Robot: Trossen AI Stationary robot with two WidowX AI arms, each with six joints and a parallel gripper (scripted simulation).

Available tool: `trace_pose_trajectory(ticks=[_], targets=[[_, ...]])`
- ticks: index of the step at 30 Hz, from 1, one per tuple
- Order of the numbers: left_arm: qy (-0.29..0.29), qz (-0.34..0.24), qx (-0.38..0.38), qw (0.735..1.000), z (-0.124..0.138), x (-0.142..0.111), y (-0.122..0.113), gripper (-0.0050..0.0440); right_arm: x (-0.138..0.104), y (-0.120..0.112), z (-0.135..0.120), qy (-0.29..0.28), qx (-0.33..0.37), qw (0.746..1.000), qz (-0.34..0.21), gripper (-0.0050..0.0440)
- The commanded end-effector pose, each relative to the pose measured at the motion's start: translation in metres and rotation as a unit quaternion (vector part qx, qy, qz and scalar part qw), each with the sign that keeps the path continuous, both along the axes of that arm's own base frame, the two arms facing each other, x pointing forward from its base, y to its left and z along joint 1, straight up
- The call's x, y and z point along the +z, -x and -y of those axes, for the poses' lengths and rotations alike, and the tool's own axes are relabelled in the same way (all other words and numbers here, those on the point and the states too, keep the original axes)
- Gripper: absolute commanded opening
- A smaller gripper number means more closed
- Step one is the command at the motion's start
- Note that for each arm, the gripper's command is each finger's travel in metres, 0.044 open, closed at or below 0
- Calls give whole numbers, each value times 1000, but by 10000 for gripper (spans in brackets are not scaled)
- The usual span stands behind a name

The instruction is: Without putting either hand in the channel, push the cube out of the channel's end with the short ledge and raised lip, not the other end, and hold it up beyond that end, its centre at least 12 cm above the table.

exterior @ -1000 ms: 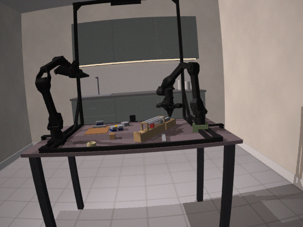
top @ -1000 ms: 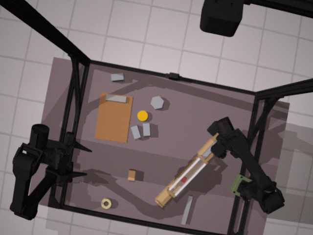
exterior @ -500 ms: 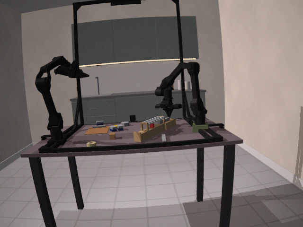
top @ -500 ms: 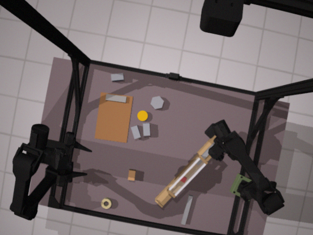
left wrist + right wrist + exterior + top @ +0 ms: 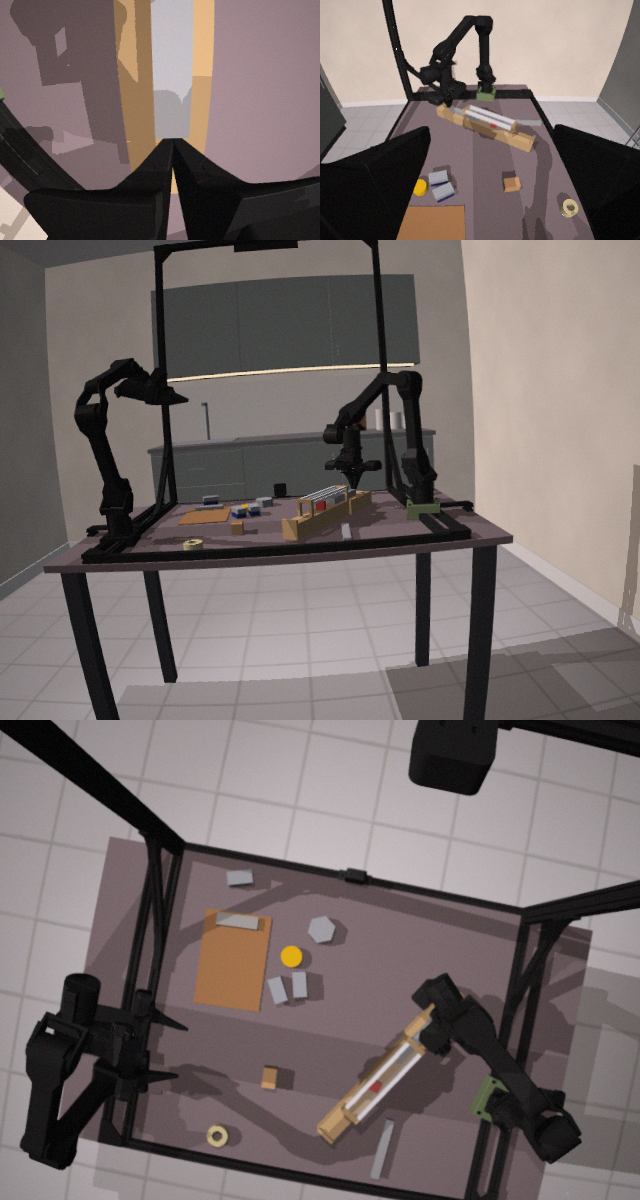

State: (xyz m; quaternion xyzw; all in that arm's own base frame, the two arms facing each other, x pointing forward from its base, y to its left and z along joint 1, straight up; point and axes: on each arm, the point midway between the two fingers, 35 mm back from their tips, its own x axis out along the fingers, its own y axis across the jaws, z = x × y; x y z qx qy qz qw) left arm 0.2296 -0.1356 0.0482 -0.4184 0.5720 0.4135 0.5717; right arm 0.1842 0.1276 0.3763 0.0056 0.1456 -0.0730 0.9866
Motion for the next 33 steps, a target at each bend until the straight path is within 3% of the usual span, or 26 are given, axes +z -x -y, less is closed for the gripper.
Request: trace_pose_trajectory(ticks=[1,33], targets=[[-3,-2,-1,1000,-7,-2,1,0,0,0,0,0,-1,1000,1,400],[-3,-2,-1,1000,-48,-2,-13,0,0,0,0,0,-1,1000,1,400]])
